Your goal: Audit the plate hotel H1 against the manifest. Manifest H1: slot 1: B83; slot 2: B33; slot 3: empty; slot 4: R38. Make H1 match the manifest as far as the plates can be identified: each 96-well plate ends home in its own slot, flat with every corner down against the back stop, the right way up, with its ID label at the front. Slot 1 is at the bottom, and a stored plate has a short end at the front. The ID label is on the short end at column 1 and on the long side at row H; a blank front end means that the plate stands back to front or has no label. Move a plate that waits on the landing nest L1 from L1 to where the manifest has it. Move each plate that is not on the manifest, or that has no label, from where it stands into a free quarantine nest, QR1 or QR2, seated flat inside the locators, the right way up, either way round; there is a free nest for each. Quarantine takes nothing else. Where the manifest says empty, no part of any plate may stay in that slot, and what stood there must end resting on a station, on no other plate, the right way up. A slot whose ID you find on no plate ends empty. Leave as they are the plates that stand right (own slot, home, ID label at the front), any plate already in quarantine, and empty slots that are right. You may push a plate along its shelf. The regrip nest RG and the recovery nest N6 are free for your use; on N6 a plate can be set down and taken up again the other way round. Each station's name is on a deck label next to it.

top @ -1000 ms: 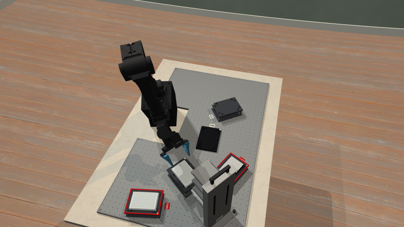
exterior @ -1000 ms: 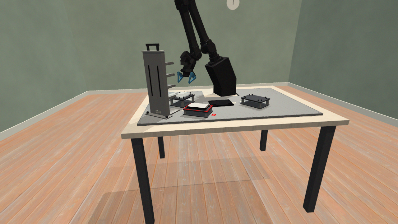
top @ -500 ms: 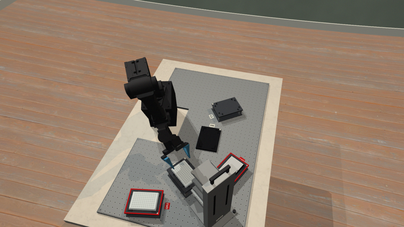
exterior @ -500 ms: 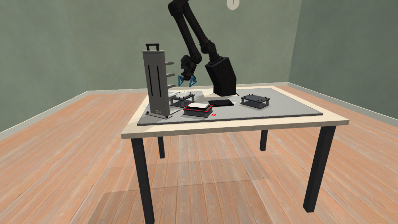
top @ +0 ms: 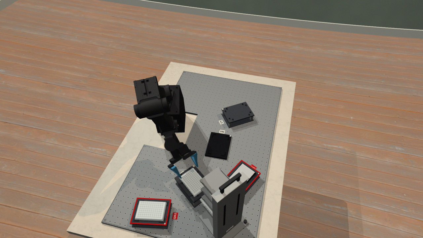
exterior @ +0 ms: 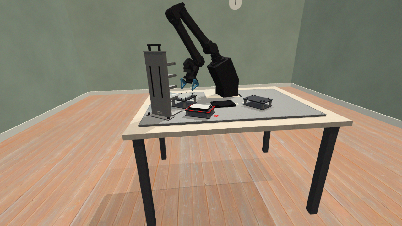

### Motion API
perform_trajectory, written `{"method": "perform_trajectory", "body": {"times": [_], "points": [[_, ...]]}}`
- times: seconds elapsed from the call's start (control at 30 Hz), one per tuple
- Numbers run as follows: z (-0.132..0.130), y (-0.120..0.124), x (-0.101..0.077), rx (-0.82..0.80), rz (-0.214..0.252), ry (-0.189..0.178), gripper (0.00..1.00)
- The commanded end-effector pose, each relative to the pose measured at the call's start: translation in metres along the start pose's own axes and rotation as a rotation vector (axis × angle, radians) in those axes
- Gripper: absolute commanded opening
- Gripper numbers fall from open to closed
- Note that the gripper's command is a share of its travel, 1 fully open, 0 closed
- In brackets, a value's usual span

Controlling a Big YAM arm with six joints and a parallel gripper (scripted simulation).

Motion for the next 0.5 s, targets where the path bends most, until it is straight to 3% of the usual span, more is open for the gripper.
{"method": "perform_trajectory", "body": {"times": [0.0, 0.47], "points": [[-0.001, 0.005, -0.008, -0.011, -0.006, 0.006, 1.00], [-0.005, 0.021, -0.011, -0.010, -0.002, 0.006, 1.00]]}}
Point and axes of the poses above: the point where the finger pads meet when closed, its own x axis out along the fingers, its own z axis across the jaws, y = z × x, the point moved 6 cm from there along -x, back along the fingers, and after that the axes turned 14 degrees about x, right-handed, at the moved point
